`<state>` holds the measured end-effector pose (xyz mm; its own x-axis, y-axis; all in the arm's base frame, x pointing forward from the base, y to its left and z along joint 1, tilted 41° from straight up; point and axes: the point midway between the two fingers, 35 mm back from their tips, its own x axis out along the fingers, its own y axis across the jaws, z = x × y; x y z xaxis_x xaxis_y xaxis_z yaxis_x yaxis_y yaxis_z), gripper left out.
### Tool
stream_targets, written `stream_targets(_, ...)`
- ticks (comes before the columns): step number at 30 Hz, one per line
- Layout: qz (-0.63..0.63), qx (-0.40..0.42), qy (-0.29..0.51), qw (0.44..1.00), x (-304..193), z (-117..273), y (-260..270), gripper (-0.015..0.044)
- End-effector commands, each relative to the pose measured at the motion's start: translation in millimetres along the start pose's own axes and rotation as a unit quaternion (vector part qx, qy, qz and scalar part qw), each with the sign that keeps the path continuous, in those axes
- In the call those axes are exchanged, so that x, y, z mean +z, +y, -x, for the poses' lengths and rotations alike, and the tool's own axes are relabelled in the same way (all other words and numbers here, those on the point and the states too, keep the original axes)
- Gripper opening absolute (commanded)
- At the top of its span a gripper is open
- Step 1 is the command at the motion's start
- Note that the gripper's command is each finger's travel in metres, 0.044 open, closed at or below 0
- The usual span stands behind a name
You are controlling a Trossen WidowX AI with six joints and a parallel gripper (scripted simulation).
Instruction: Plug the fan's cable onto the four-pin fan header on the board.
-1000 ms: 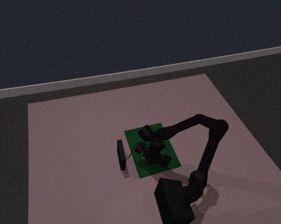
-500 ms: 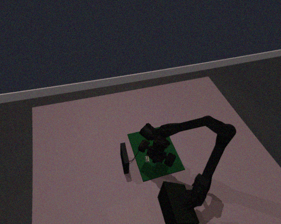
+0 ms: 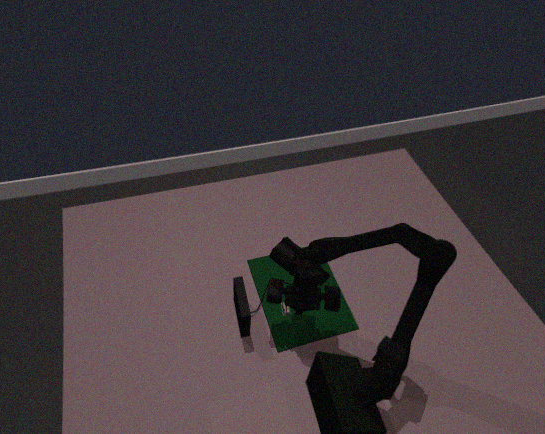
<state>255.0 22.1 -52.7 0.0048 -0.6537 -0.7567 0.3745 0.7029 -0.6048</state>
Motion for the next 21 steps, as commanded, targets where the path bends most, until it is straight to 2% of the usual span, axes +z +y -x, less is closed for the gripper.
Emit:
stream_targets(1, 0.068, -0.001, 0.003, 0.998, 0.6, -0.7, 2.1, 0.0)
stream_targets(11, 0.239, 0.0, 0.003, 0.971, 4.0, -0.7, 5.6, 0.0)
stream_targets(21, 0.404, 0.001, 0.003, 0.915, 7.4, -0.8, 9.1, 0.0)
